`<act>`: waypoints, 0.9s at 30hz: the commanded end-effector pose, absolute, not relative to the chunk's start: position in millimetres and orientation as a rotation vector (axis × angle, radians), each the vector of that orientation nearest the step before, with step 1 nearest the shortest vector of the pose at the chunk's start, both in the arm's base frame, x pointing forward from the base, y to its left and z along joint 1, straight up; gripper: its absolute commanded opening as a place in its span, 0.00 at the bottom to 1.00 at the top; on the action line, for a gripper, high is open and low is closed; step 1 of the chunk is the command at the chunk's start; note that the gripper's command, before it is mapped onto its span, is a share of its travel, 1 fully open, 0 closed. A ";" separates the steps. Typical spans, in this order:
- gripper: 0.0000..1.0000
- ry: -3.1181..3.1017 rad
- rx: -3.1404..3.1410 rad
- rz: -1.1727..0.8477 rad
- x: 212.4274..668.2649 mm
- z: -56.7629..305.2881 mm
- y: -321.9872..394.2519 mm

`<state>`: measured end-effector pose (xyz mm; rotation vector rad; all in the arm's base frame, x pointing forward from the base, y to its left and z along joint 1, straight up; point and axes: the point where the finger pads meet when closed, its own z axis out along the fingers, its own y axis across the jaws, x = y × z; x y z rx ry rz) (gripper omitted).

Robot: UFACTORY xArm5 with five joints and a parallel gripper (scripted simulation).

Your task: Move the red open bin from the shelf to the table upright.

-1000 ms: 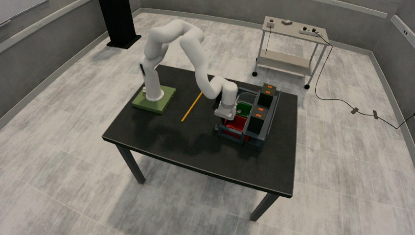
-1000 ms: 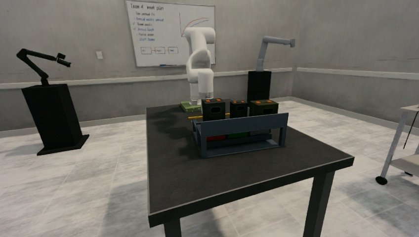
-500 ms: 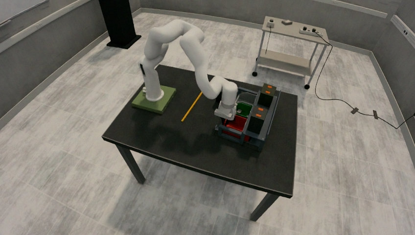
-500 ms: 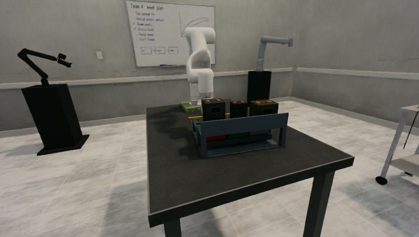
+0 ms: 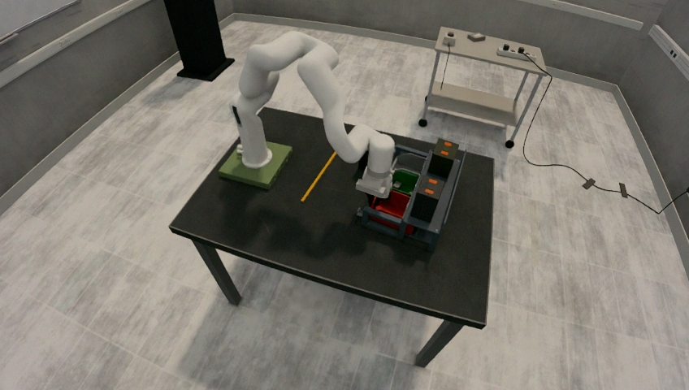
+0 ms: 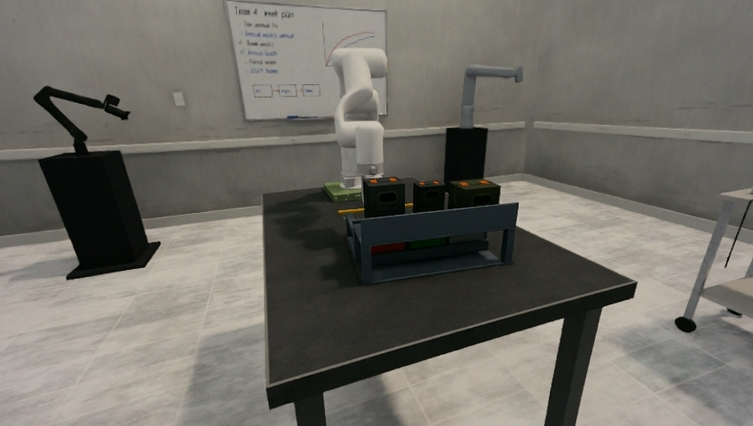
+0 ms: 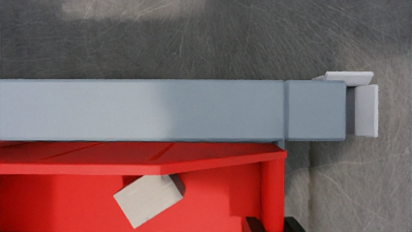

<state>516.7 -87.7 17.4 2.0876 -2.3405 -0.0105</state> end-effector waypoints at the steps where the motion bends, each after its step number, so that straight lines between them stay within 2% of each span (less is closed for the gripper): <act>1: 0.00 -2.343 2.090 -0.002 518.8 21.7 -88.1; 27: 0.00 -2.343 2.090 -0.002 518.9 27.7 -88.1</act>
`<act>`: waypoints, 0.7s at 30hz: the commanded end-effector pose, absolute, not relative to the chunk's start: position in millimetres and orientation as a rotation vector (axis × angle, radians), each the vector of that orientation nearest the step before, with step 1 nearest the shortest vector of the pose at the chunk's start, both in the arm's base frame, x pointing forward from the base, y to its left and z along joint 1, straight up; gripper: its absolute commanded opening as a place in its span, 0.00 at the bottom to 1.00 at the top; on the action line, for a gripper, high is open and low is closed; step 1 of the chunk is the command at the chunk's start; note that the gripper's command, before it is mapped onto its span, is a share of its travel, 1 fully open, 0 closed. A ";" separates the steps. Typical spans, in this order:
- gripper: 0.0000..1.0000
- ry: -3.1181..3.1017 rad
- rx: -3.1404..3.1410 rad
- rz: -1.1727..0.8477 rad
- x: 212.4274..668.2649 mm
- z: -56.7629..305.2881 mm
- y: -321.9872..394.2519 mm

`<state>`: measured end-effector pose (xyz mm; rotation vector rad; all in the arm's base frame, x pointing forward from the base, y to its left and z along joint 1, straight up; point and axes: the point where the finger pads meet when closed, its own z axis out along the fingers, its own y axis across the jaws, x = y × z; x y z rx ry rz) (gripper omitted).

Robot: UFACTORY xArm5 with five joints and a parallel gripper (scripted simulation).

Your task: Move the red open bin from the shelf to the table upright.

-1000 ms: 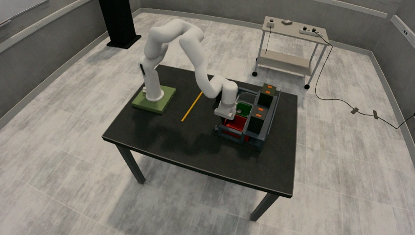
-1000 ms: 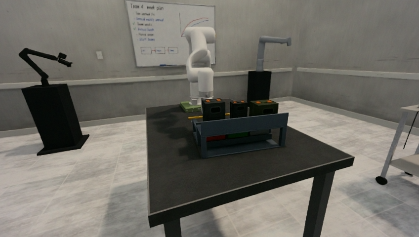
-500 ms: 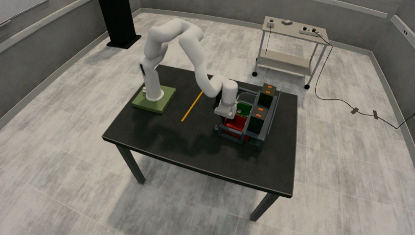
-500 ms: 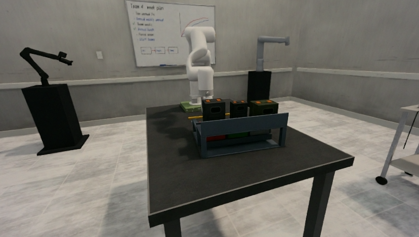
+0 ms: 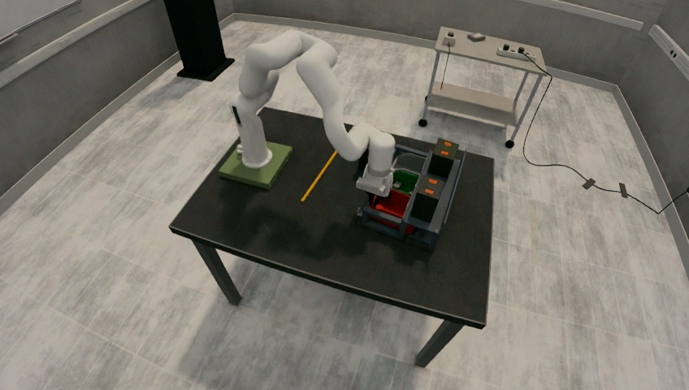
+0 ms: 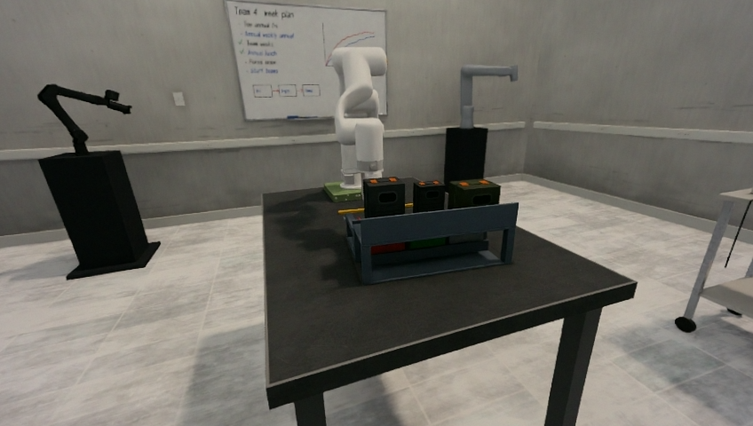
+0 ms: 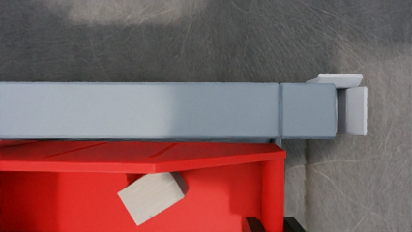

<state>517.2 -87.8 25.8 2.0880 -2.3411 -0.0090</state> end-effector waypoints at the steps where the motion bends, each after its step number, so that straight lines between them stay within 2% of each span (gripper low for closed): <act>1: 0.00 -2.343 2.090 -0.002 518.9 27.7 -88.1; 21: 0.00 -2.343 2.090 -0.002 494.3 27.8 -85.3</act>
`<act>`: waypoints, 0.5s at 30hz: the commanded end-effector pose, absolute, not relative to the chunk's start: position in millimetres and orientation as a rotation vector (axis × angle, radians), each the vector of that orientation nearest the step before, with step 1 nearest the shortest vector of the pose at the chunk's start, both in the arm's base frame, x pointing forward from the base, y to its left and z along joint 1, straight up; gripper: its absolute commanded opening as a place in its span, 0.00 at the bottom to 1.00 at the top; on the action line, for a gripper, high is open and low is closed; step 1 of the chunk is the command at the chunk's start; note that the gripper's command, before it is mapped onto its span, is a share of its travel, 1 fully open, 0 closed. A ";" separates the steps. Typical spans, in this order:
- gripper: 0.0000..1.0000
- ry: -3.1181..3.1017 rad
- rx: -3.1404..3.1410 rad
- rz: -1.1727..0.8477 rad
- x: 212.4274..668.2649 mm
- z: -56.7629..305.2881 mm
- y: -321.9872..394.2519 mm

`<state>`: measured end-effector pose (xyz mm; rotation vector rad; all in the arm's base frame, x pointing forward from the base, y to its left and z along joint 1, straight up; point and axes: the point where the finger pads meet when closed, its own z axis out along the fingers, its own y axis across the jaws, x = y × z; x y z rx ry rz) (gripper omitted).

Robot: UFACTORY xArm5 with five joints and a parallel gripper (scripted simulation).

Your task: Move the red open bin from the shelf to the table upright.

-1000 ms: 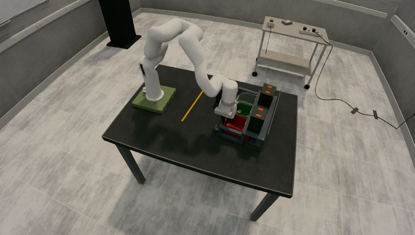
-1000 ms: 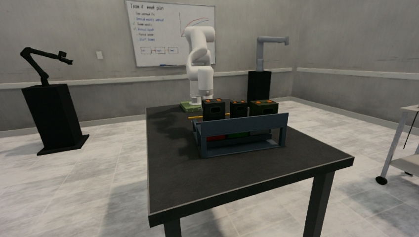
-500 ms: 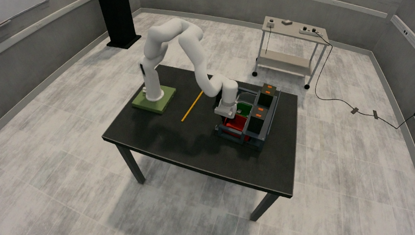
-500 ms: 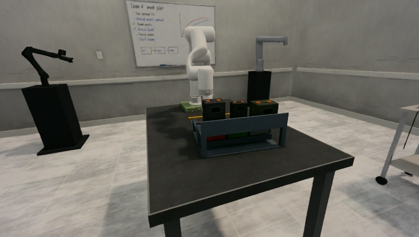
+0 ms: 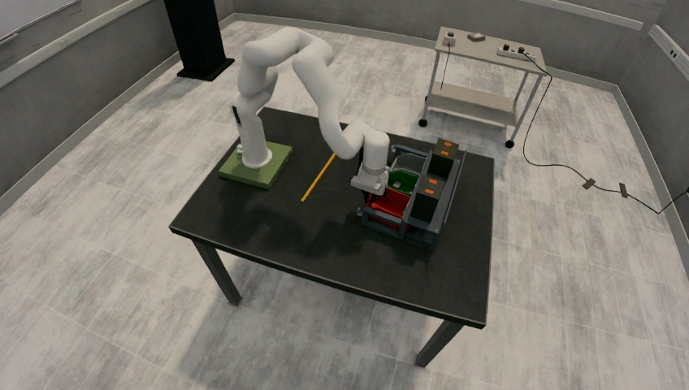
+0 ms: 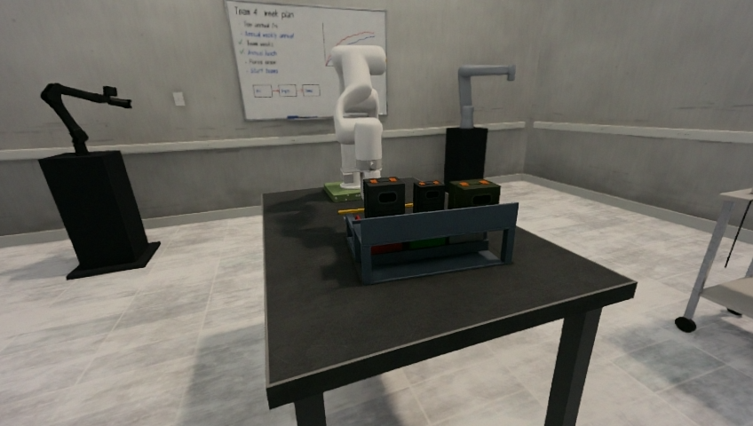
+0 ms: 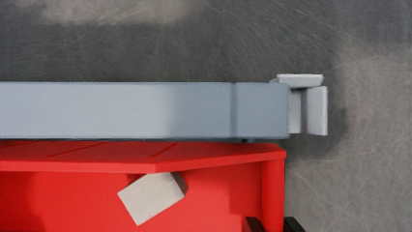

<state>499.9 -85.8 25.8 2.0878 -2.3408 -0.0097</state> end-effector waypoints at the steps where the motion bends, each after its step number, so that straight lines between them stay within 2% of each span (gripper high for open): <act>1: 0.00 -2.343 2.090 -0.002 490.8 27.8 -84.9; 15: 0.00 -2.343 2.090 -0.002 472.0 27.8 -82.7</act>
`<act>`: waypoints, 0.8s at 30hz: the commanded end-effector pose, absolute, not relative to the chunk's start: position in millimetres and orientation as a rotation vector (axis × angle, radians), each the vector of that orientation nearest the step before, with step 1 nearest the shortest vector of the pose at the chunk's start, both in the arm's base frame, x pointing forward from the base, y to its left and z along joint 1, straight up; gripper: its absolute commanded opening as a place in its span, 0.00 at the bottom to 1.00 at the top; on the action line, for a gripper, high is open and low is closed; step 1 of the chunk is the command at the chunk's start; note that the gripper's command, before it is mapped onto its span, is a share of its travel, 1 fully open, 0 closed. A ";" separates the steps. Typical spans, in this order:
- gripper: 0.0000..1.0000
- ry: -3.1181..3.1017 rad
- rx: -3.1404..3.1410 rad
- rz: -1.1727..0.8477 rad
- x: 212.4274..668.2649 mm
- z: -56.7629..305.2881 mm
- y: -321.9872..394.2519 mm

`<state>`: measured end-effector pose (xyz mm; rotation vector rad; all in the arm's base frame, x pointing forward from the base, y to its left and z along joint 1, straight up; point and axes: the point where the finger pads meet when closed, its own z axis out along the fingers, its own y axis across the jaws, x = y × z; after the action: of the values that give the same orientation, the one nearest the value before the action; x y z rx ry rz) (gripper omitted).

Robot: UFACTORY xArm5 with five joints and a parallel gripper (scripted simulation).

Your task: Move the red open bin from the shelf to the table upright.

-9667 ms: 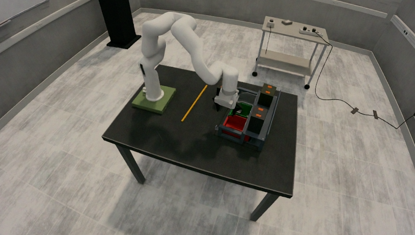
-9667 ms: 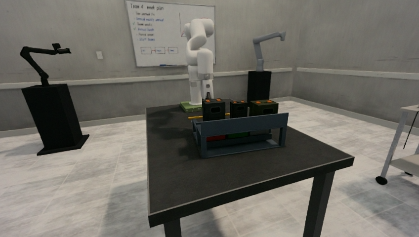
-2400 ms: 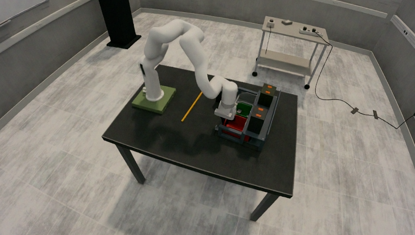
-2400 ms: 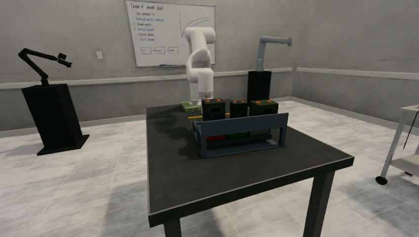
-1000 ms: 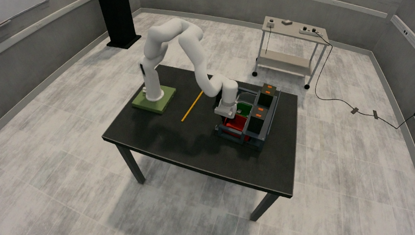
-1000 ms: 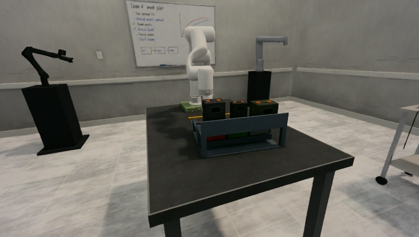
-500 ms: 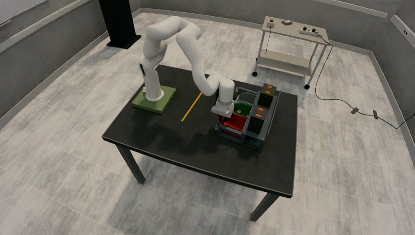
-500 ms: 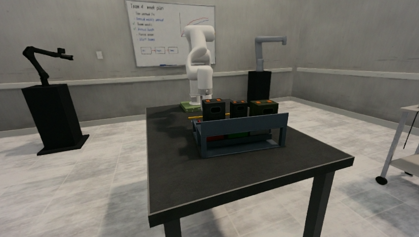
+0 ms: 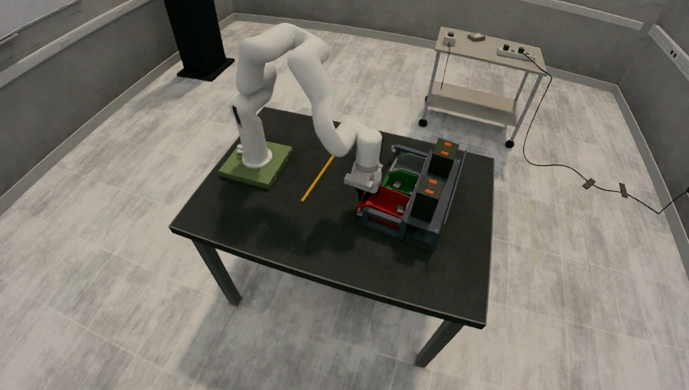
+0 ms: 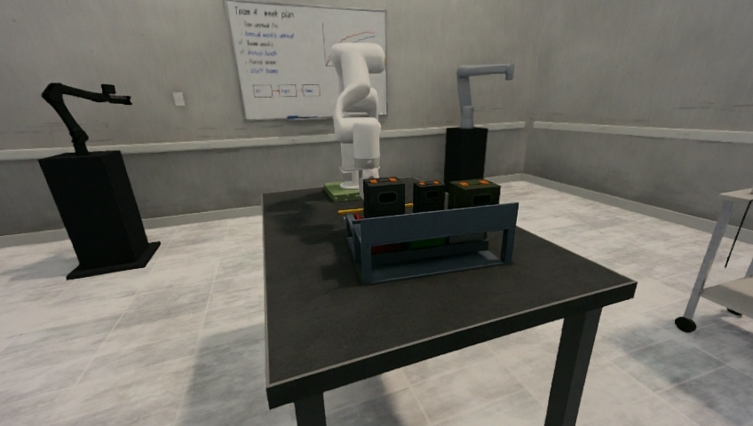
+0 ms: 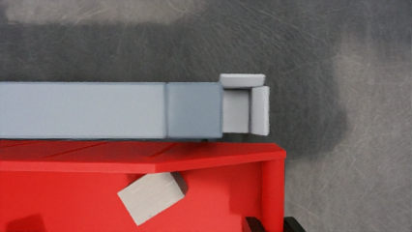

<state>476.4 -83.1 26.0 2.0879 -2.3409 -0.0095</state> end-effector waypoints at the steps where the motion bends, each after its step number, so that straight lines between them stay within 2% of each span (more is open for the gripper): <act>1: 0.00 -2.343 2.090 -0.002 470.6 27.8 -82.6; 24: 0.00 -2.343 2.090 -0.003 436.3 27.9 -78.6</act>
<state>440.9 -79.1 26.2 2.0879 -2.3409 -0.0096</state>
